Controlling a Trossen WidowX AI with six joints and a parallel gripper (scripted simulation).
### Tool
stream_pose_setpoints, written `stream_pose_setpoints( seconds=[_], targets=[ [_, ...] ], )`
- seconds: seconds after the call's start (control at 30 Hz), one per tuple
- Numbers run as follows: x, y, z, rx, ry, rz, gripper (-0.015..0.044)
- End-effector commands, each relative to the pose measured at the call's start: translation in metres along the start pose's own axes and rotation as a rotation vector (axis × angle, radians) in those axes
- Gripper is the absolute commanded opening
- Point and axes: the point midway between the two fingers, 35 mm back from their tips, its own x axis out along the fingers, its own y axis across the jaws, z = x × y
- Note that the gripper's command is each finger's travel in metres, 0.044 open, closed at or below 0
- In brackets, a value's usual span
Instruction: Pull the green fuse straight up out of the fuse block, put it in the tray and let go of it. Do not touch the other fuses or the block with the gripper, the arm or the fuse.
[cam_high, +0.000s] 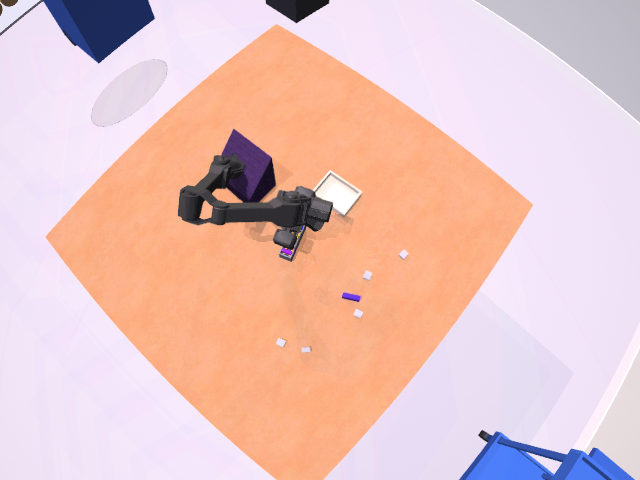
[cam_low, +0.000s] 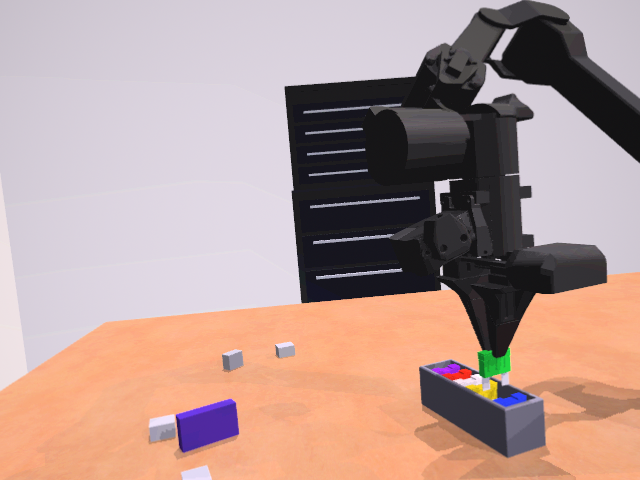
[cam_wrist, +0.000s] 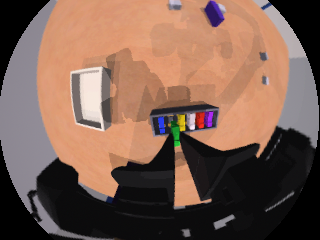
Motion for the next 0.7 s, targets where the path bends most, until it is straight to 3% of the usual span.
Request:
stream_pose_setpoints(
  seconds=[0.0, 0.67],
  targets=[
    [-0.007, -0.001, 0.001, 0.008, -0.008, 0.006, 0.0000],
    [-0.026, 0.017, 0.015, 0.007, -0.012, 0.012, 0.0000]
  ],
)
